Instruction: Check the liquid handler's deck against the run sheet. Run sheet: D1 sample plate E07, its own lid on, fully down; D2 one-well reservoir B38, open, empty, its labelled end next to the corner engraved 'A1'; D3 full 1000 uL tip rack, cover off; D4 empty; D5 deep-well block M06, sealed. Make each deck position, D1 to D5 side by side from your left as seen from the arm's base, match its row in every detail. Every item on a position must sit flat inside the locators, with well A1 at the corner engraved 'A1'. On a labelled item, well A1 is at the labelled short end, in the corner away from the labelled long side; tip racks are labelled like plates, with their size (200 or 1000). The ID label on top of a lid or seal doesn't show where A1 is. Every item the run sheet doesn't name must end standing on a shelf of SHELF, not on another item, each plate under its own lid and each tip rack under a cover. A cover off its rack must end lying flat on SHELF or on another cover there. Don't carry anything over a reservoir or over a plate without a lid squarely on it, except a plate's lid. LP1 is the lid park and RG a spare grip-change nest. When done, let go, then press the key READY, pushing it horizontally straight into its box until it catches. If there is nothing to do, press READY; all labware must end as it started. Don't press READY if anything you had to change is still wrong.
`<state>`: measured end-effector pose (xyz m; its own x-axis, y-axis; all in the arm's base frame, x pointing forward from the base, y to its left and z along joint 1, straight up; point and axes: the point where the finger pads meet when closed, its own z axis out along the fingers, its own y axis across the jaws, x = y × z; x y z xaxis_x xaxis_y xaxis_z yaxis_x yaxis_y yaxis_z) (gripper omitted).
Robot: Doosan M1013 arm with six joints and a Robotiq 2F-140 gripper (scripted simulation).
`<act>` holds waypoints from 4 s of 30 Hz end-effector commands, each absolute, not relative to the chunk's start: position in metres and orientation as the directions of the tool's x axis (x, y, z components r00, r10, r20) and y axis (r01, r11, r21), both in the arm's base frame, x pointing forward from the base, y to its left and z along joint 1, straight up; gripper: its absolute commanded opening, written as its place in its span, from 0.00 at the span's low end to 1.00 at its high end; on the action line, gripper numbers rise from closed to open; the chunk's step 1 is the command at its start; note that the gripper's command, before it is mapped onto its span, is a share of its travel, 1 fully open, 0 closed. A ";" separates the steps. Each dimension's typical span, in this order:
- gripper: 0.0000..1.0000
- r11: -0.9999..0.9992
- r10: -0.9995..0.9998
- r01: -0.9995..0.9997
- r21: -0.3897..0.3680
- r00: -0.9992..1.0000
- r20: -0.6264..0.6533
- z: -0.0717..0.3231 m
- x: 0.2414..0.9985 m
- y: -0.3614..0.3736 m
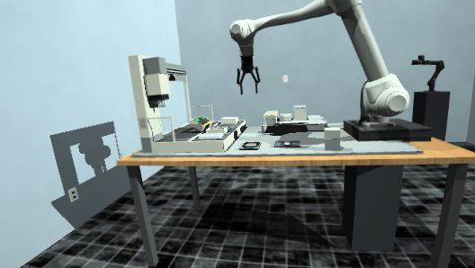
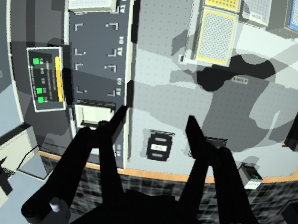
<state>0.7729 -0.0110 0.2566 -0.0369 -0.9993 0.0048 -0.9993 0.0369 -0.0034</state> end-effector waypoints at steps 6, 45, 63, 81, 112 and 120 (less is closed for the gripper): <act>0.67 0.037 -0.999 -0.999 -0.005 -0.037 0.004 0.258 0.735 -0.011; 0.67 0.037 -0.999 -0.999 -0.005 -0.037 0.004 0.257 0.570 -0.010; 0.67 0.037 -0.999 -0.999 -0.005 -0.037 0.004 0.256 0.490 -0.010; 0.67 0.037 -0.999 -0.999 -0.005 -0.037 0.004 0.256 0.429 -0.020; 0.67 0.037 -0.999 -0.999 -0.005 -0.037 0.005 0.257 0.428 -0.155; 0.67 0.037 -0.999 -0.999 -0.005 -0.037 0.005 0.257 0.428 -0.195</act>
